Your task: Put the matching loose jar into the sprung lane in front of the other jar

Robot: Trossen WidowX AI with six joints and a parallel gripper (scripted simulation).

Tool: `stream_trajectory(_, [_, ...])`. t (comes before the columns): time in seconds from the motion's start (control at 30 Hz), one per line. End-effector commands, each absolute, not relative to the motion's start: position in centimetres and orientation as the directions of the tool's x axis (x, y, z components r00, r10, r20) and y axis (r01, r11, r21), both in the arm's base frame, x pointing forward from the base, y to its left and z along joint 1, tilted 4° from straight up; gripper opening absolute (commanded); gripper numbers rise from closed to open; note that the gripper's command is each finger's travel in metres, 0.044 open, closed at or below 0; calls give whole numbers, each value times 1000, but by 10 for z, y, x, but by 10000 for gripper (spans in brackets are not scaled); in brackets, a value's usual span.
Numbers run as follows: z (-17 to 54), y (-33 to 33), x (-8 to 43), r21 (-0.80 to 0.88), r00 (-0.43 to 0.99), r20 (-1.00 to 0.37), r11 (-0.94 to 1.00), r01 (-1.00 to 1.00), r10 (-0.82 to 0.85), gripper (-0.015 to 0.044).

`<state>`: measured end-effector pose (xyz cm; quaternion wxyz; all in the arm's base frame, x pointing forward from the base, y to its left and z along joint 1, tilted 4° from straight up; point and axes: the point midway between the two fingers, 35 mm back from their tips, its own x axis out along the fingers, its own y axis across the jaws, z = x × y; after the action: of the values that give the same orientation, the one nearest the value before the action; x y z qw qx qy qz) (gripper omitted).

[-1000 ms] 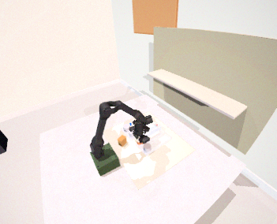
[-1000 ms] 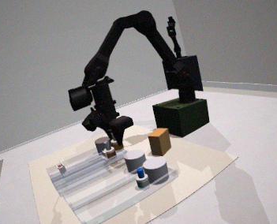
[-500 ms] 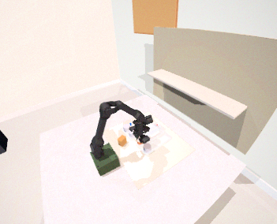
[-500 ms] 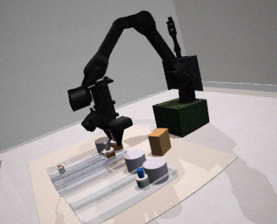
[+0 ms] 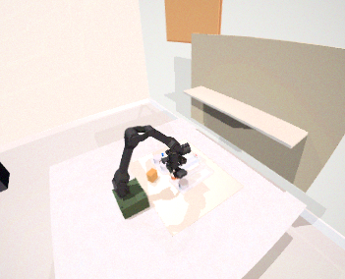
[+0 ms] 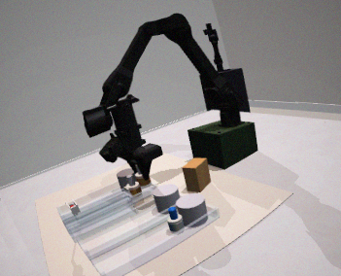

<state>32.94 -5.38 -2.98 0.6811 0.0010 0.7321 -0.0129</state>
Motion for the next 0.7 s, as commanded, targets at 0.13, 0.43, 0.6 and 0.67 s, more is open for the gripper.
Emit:
stream_trajectory(0.13, [-26, -54, 340, -16, -40, -999, 1000, 25, -15, 0])
stream_trajectory(0.43, [-27, -54, 341, -16, -40, -999, 1000, 25, -15, 0])
stream_trajectory(0.6, [-28, -54, 341, -16, -40, -999, 1000, 25, -15, 0])
stream_trajectory(0.67, [-29, -54, 341, -16, -40, -999, 1000, 25, -15, 0])
